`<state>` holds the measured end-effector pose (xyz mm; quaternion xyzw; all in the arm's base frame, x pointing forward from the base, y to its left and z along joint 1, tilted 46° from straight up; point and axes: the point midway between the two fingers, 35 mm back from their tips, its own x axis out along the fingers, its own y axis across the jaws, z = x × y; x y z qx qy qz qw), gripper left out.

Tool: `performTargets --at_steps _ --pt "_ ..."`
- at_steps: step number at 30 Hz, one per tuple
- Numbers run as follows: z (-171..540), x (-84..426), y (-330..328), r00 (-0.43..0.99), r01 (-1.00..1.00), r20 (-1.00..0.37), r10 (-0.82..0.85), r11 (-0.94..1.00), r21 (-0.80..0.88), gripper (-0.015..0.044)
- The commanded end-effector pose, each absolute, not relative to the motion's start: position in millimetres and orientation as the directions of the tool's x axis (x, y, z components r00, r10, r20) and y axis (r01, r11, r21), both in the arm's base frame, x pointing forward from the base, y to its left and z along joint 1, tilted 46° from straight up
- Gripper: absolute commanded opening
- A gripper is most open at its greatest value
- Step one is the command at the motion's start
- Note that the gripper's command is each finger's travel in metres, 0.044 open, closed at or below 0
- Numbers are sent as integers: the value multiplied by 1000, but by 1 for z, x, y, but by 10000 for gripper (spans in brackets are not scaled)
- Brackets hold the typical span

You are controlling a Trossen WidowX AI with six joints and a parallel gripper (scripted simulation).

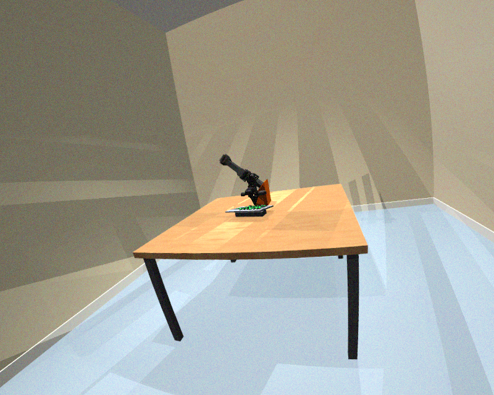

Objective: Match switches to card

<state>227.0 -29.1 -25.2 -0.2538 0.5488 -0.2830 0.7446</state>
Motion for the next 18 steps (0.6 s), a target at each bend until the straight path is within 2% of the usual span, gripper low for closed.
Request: performTargets --at_steps 1,18 --pt "-25 226 -30 238 138 -671 -703 708 -693 0" --pt "-26 227 -31 238 138 -671 -703 708 -693 0"
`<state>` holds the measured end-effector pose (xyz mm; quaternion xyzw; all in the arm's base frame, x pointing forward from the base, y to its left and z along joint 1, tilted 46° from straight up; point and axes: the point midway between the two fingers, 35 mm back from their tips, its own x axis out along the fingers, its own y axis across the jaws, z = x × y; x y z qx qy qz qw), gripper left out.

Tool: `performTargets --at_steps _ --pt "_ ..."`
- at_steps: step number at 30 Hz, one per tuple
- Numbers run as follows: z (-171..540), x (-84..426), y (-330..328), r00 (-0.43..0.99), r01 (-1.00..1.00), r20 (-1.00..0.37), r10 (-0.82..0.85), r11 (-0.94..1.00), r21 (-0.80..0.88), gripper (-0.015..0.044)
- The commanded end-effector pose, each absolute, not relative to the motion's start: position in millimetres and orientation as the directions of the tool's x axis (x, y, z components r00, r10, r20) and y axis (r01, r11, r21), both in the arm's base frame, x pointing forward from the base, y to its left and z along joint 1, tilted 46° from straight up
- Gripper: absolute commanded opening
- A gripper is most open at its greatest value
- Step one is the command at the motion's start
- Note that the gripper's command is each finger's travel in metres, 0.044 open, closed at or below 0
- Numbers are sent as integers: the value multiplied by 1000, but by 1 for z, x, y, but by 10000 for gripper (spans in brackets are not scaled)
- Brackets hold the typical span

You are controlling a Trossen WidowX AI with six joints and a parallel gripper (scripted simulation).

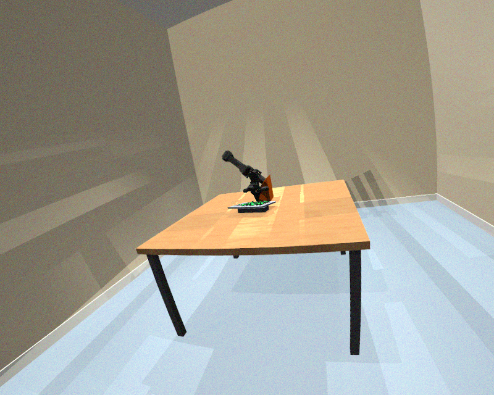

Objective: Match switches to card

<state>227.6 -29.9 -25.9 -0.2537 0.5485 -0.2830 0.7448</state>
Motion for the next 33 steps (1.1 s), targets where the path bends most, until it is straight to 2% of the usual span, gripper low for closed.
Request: performTargets --at_steps 1,33 --pt "-26 227 -31 238 138 -671 -703 708 -693 0" --pt "-29 228 -34 238 138 -671 -703 708 -693 0"
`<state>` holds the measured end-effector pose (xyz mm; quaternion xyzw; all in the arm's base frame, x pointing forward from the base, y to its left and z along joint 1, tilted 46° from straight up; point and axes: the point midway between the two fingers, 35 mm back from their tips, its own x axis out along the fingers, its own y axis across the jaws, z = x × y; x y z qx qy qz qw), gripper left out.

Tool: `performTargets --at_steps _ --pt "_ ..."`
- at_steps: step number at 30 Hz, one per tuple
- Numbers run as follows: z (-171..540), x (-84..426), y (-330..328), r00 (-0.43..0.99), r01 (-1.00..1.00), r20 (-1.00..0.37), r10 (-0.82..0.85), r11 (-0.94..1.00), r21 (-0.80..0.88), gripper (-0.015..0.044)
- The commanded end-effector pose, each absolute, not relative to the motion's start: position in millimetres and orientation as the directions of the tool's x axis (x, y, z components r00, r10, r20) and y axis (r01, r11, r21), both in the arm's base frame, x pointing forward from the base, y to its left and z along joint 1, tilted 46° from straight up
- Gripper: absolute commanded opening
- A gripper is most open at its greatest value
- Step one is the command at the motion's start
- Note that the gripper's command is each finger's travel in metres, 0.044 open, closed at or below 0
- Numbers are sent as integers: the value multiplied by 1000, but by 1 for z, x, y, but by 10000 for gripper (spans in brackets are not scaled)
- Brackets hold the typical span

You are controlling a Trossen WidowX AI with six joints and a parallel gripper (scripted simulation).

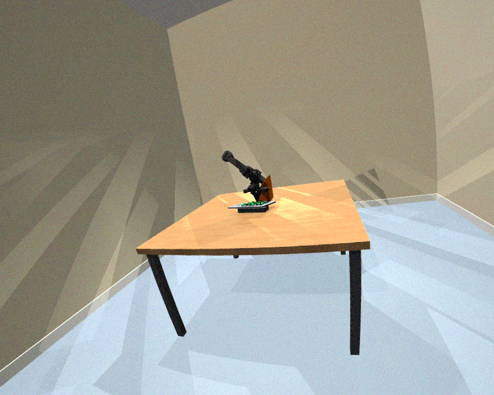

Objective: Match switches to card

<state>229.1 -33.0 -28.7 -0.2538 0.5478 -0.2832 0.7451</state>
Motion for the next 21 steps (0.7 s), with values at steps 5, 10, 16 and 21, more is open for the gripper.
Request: performTargets --at_steps 5,10,16,21 --pt "-18 225 -18 245 140 -675 -696 714 -686 0" --pt "13 210 12 262 137 -666 -699 710 -691 0" --pt "21 206 4 262 136 -666 -698 710 -691 0" --pt "43 188 -24 261 136 -665 -700 708 -693 0"
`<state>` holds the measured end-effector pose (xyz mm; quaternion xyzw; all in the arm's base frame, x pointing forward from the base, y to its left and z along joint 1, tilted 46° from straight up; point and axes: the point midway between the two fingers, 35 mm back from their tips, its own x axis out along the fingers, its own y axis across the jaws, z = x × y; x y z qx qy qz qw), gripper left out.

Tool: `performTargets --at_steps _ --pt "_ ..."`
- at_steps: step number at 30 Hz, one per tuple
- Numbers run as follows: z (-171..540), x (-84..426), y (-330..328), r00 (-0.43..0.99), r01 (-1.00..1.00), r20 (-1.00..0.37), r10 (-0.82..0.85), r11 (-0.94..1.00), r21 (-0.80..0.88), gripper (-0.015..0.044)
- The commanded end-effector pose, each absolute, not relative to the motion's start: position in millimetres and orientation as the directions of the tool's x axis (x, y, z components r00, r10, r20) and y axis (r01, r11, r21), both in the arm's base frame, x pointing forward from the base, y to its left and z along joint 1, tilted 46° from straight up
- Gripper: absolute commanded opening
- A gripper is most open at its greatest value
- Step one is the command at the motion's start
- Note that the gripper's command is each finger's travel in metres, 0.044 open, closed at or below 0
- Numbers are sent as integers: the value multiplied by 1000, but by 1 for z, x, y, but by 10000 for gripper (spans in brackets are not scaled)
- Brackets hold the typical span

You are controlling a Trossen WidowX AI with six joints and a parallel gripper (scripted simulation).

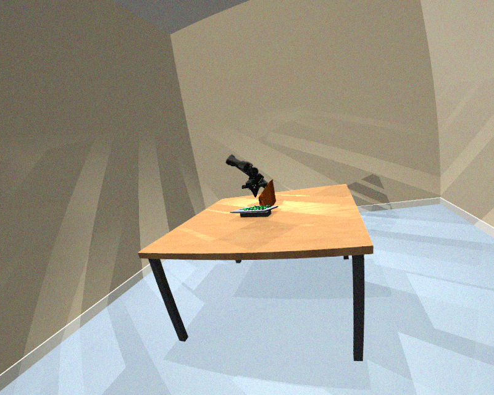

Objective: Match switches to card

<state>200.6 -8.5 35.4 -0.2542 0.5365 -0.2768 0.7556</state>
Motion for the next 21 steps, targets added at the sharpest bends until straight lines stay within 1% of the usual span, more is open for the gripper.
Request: performTargets --at_steps 1,6,11,21 --pt "45 186 -27 261 136 -664 -700 708 -693 0" --pt "44 186 -28 262 136 -665 -700 708 -693 0" --pt "22 193 -51 285 136 -657 -698 708 -693 0" --pt "15 196 -60 287 137 -654 -700 706 -695 0"
